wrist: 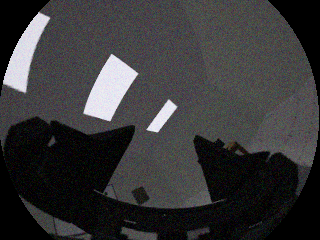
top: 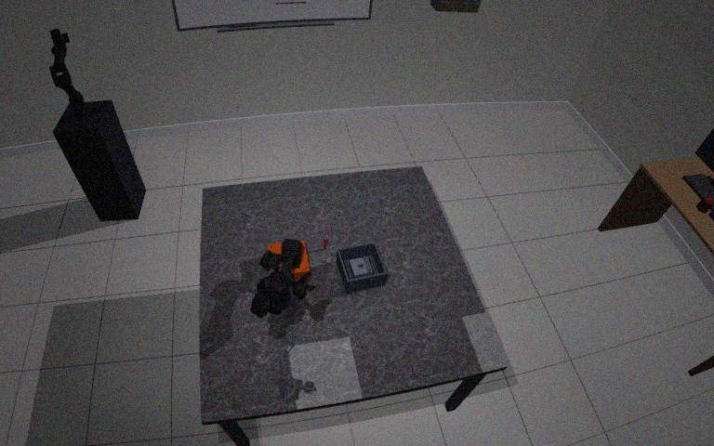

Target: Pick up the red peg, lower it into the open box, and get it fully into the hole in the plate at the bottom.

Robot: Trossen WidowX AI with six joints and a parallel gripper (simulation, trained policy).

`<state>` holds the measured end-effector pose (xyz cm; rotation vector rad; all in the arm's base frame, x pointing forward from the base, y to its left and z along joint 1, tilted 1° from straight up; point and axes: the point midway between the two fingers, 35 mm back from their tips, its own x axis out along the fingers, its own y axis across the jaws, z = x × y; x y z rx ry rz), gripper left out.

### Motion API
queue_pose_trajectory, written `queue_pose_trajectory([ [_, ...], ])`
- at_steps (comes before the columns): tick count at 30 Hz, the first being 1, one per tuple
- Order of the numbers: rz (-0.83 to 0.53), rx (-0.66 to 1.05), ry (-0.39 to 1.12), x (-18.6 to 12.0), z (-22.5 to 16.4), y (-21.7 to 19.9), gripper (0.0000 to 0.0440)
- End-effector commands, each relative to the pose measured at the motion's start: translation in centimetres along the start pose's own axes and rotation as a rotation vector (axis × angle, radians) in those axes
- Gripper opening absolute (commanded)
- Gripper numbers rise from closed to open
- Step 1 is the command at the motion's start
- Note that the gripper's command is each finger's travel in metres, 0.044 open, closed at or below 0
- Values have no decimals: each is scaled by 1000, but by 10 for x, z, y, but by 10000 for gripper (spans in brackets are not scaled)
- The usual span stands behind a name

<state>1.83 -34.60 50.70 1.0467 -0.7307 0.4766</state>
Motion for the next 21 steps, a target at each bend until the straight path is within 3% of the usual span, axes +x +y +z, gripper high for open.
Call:
queue_pose_trajectory([
  [1, 6, 4, 3, 0, -3, 7, 421],
  [2, 13, 6, 12, 0, -8, 15, 439],
  [13, 52, -84, 271, 36, -138, 122, 440],
  [21, -62, -164, 488, 58, -256, 142, 440],
])
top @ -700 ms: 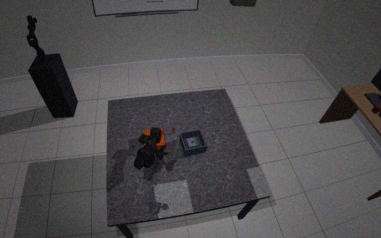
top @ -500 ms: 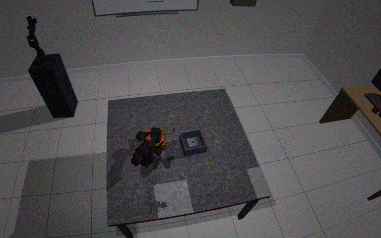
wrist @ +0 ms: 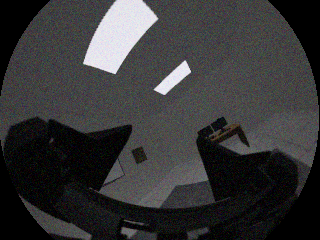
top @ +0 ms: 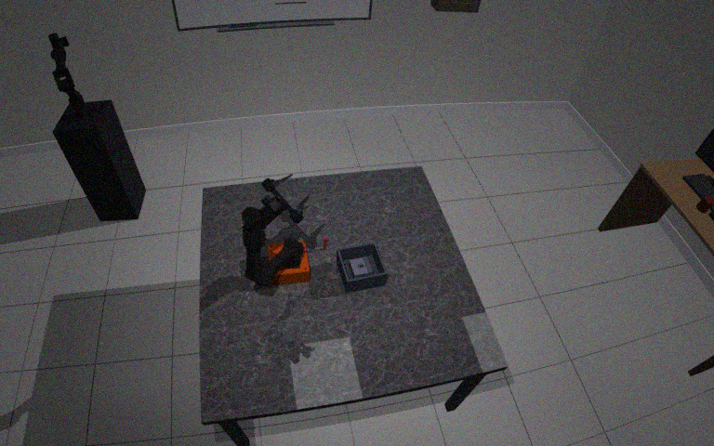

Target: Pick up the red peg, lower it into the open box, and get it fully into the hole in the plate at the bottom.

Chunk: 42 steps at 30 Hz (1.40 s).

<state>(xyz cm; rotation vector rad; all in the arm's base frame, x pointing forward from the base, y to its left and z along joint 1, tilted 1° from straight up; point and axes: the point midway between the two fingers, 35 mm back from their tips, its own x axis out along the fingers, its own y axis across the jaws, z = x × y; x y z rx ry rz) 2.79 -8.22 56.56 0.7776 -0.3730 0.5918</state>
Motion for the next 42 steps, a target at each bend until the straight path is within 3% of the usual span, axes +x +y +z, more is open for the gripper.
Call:
queue_pose_trajectory([
  [1, -57, -10, 98, 25, -41, 4, 440],
  [10, -265, -27, 346, 75, -146, -20, 440],
  [19, -494, -13, 572, 90, -229, -69, 440],
  [29, -753, 18, 811, 75, -304, -124, 440],
  [42, -1114, 80, 1084, 26, -379, -178, 440],
])
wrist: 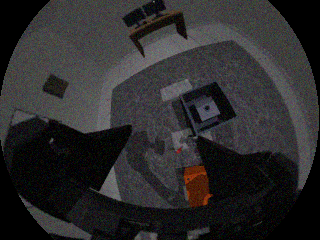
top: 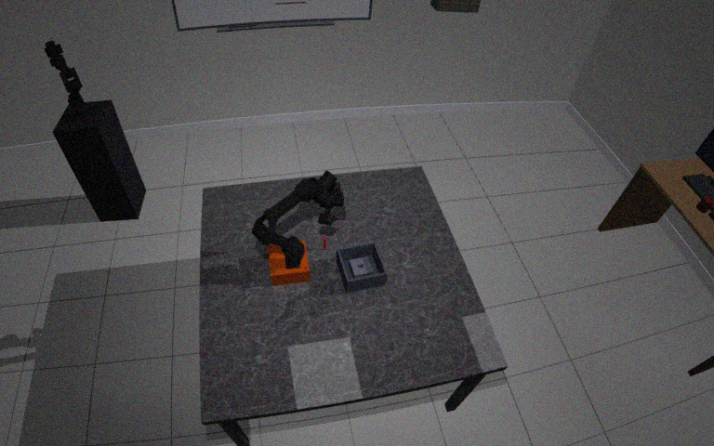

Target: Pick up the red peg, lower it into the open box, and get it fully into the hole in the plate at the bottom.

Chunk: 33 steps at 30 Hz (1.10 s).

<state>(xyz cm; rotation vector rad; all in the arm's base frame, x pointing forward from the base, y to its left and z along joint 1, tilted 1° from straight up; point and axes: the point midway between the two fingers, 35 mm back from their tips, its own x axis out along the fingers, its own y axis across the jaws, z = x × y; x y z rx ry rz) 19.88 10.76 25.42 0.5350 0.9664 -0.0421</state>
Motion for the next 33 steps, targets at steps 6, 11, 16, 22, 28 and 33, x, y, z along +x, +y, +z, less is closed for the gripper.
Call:
queue_pose_trajectory([
  [6, -231, 74, 184, 43, -39, -27, 440],
  [11, -362, 118, 266, 61, -60, -41, 440],
  [16, -477, 153, 329, 76, -78, -53, 440],
  [22, -585, 183, 383, 92, -96, -63, 440],
  [28, -653, 205, 416, 110, -110, -69, 440],
  [33, -684, 218, 430, 125, -119, -71, 440],
])
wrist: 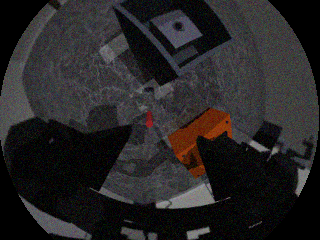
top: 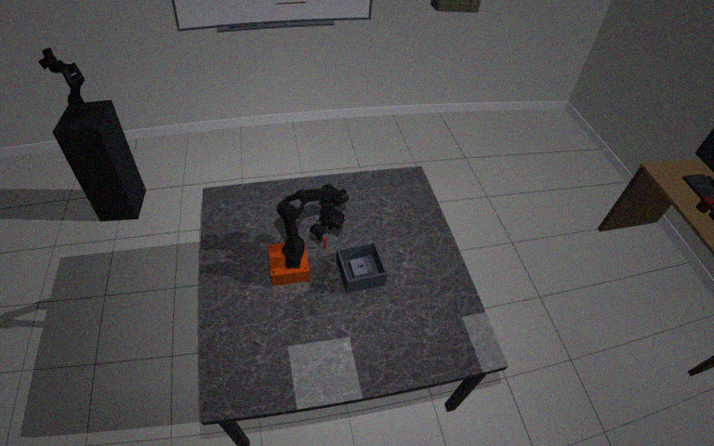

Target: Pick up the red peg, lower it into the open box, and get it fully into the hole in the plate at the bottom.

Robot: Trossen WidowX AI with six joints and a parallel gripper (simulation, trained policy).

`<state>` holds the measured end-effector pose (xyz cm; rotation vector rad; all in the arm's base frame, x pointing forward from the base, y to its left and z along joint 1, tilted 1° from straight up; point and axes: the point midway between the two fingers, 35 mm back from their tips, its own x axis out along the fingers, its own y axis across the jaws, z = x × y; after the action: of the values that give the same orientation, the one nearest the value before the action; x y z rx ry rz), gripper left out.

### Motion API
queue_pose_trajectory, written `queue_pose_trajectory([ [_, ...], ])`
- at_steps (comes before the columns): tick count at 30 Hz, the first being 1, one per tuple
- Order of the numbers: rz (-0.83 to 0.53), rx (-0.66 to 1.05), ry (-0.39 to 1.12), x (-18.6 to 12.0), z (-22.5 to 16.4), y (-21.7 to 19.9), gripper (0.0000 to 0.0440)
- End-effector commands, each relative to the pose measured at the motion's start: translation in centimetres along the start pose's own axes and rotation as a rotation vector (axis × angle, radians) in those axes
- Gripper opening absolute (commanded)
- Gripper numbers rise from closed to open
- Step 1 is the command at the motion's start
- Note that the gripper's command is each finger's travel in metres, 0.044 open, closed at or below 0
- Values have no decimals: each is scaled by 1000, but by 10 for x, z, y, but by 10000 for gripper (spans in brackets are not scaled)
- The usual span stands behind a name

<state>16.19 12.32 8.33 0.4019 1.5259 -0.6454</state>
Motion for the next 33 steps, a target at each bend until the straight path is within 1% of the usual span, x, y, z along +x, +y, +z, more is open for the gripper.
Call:
queue_pose_trajectory([
  [1, -31, 14, 16, 14, -3, 2, 440],
  [10, -40, 31, 21, 43, -5, 16, 440],
  [23, -22, 45, -4, 93, -4, 27, 436],
  [25, -24, 43, -5, 99, -4, 27, 413],
  [26, -26, 42, -4, 102, -4, 27, 392],
  [33, -55, 45, 5, 121, -6, 23, 209],
])
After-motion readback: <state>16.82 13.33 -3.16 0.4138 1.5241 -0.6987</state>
